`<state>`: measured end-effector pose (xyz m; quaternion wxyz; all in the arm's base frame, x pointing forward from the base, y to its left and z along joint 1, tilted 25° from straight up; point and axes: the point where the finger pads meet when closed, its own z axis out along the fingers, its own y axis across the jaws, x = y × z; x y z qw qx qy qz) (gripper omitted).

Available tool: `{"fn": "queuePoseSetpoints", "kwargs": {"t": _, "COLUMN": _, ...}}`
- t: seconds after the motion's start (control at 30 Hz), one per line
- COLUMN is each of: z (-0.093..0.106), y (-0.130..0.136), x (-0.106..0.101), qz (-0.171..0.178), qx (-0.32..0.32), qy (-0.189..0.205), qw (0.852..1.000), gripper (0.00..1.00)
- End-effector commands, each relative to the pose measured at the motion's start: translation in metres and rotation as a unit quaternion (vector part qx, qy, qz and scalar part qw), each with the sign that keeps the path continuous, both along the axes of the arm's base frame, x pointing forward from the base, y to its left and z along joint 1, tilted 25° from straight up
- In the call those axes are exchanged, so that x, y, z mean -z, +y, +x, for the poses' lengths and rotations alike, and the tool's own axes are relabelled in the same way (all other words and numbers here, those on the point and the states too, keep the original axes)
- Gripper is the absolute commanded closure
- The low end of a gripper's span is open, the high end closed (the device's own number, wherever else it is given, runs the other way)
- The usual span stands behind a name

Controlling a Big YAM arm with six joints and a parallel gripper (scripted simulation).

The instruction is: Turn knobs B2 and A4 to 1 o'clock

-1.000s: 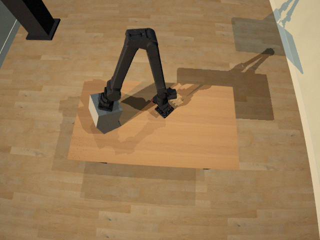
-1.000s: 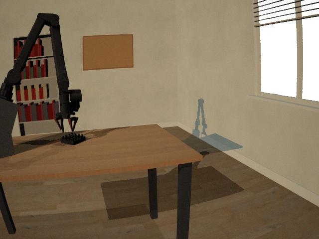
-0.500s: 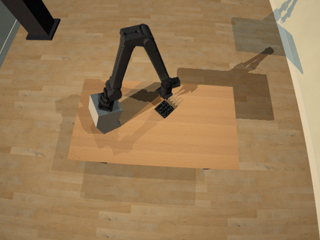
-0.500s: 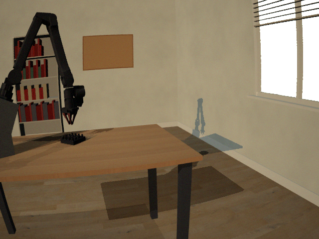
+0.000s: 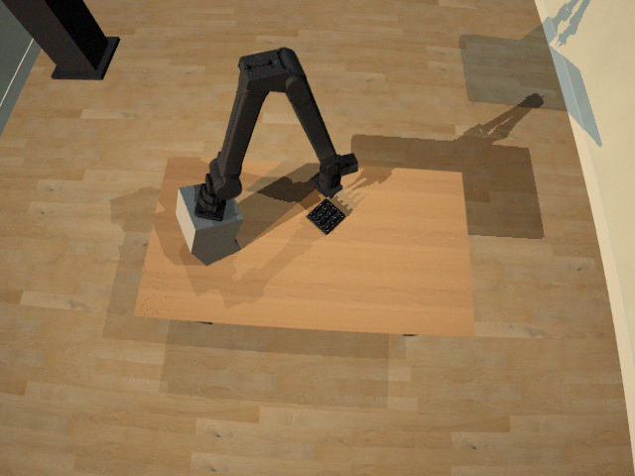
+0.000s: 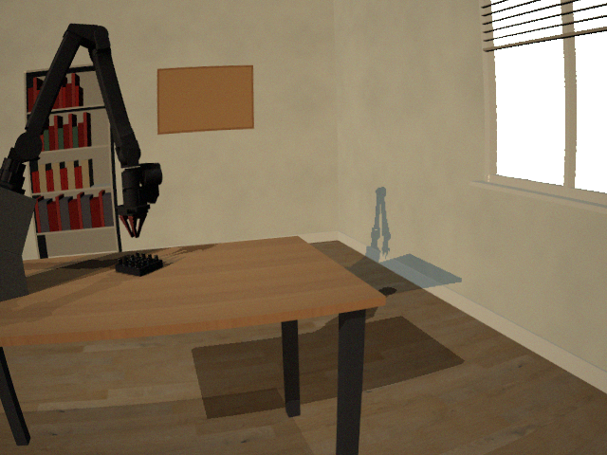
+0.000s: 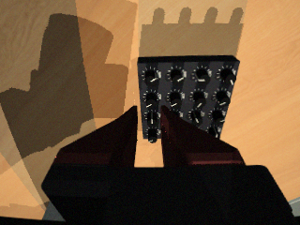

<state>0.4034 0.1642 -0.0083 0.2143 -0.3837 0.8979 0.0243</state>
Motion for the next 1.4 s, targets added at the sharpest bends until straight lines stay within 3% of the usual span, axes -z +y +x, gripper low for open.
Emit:
{"fn": "queuePoseSetpoints", "kwargs": {"t": 0.0, "z": 0.012, "y": 0.004, "x": -0.015, "qz": 0.01, "qx": 0.008, "qy": -0.018, "qw": 1.0, "gripper": 0.82}}
{"fn": "queuePoseSetpoints", "kwargs": {"t": 0.5, "z": 0.013, "y": 0.004, "x": -0.014, "qz": 0.009, "qx": 0.008, "qy": -0.018, "qw": 1.0, "gripper": 0.82}}
{"fn": "queuePoseSetpoints", "kwargs": {"t": 1.37, "z": 0.018, "y": 0.012, "x": 0.008, "qz": 0.007, "qx": 0.003, "qy": -0.013, "qw": 1.0, "gripper": 0.82}}
